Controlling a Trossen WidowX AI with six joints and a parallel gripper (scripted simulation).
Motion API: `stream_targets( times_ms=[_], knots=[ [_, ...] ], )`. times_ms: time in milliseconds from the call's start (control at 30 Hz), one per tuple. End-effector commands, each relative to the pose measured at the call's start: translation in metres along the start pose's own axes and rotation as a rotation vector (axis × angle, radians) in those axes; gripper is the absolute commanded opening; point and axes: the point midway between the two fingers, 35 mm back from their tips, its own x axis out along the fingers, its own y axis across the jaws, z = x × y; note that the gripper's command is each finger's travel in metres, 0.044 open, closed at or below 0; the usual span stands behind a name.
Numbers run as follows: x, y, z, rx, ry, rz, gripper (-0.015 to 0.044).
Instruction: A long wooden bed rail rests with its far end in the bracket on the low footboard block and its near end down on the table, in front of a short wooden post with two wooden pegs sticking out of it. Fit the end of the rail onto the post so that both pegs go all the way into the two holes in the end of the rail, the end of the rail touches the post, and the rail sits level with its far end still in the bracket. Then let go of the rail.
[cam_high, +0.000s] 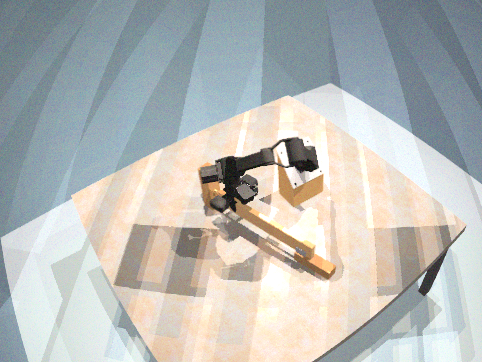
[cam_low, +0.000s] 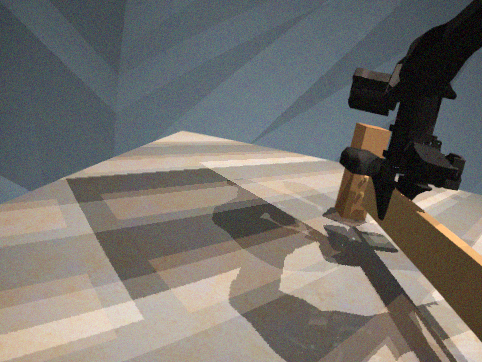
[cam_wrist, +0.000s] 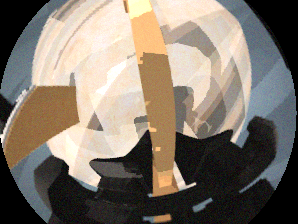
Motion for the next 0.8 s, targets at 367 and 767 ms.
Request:
stream_targets(
  times_ms=[367,767],
  knots=[
    [-0.0022,-0.0014,-0.0055,0.000,0.006,-0.007,0.0000],
    [-0.0022,-0.0012,-0.0085,0.000,0.006,-0.007,0.0000]
  ],
)
